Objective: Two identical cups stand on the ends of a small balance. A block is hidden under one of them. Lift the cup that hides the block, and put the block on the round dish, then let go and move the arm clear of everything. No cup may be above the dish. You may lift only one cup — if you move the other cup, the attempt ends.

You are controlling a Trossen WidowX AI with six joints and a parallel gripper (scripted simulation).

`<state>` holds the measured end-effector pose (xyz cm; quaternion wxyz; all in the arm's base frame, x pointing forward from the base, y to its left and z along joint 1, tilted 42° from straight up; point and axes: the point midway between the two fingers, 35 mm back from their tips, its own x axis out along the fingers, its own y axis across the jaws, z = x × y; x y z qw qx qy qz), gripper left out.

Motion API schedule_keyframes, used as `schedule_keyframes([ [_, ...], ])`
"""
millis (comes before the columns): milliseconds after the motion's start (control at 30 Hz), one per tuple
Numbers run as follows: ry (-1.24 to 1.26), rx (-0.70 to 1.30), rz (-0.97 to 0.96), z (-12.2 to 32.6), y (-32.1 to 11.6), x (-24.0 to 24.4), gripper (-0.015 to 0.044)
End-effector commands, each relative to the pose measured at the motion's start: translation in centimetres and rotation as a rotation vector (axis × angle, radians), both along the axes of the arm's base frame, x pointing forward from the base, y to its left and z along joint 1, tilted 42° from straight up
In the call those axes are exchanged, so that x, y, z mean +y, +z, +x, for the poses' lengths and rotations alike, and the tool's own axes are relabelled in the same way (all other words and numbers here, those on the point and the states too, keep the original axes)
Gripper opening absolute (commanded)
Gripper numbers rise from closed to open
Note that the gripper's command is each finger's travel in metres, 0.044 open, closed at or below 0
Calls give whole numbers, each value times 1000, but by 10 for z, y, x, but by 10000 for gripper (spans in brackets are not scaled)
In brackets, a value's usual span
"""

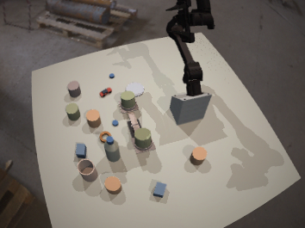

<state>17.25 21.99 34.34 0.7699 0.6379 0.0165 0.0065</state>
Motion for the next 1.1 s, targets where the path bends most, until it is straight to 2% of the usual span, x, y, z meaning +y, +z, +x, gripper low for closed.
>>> schedule_keyframes([
  [0, 0, 1, -6, 0, -1, 0, 426],
  [33, 0, 2, -22, 1, -3, 1, 440],
  [533, -7, 95, -518, 26, -73, 0, 440],
  [1067, 9, 288, -1027, 45, -152, -29, 440],
])
